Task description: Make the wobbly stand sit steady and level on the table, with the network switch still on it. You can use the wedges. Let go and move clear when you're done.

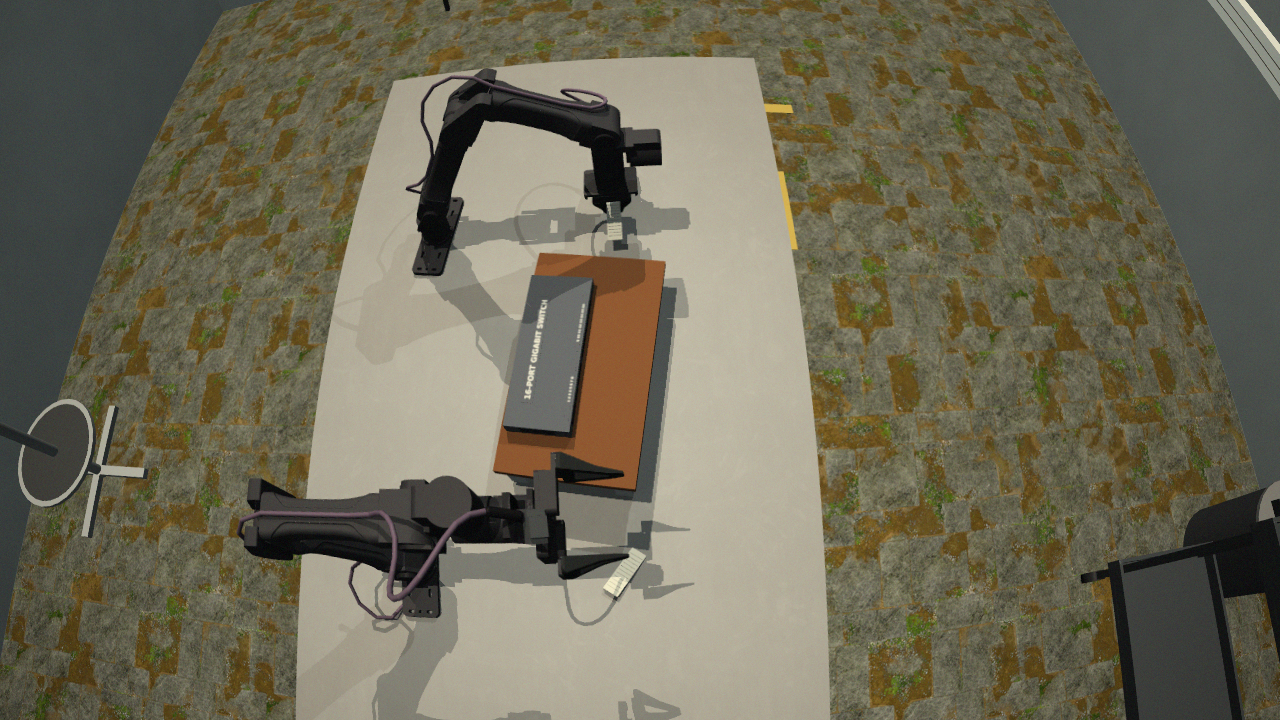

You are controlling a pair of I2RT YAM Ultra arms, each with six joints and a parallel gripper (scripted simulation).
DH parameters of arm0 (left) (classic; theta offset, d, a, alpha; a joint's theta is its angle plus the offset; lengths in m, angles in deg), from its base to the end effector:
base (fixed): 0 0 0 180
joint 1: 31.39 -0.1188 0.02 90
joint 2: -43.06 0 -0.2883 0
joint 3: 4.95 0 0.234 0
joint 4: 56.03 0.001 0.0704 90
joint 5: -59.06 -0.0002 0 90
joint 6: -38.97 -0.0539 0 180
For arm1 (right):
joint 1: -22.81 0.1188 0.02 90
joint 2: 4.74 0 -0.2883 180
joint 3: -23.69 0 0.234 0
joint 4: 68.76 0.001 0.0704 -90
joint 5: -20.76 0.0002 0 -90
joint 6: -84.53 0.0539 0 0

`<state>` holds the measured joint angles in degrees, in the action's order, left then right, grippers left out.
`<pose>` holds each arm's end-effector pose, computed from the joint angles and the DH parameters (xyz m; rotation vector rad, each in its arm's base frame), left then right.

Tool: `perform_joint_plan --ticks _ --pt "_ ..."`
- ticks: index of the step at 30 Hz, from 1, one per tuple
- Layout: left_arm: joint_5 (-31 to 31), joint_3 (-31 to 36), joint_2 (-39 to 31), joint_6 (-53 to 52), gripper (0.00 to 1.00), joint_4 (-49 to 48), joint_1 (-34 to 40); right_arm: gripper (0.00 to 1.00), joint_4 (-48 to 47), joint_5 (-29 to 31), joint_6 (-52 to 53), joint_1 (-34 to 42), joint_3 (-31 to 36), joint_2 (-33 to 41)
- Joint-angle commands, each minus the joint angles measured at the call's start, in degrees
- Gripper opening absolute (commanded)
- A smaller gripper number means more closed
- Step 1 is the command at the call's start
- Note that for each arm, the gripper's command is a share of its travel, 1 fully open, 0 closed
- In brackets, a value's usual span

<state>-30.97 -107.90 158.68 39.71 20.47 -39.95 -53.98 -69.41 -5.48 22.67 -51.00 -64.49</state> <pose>0.3702 0.0567 0.2031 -2.3861 2.0272 -0.0155 0.2252 0.0006 0.4283 -0.0006 1.5680 0.0003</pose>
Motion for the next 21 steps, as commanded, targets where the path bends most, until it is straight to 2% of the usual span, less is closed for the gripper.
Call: perform_joint_plan --ticks 1,21 --pt "1.1 -2.9 -2.0 -0.5 0.0 3.2 -0.4 1.0 0.5 -0.4 0.2 -0.2 -1.1 1.7" --pt "1.1 -6.5 -1.8 -0.5 0.0 7.0 -0.4 1.0 0.5 -0.4 0.2 -0.2 -1.1 1.7"
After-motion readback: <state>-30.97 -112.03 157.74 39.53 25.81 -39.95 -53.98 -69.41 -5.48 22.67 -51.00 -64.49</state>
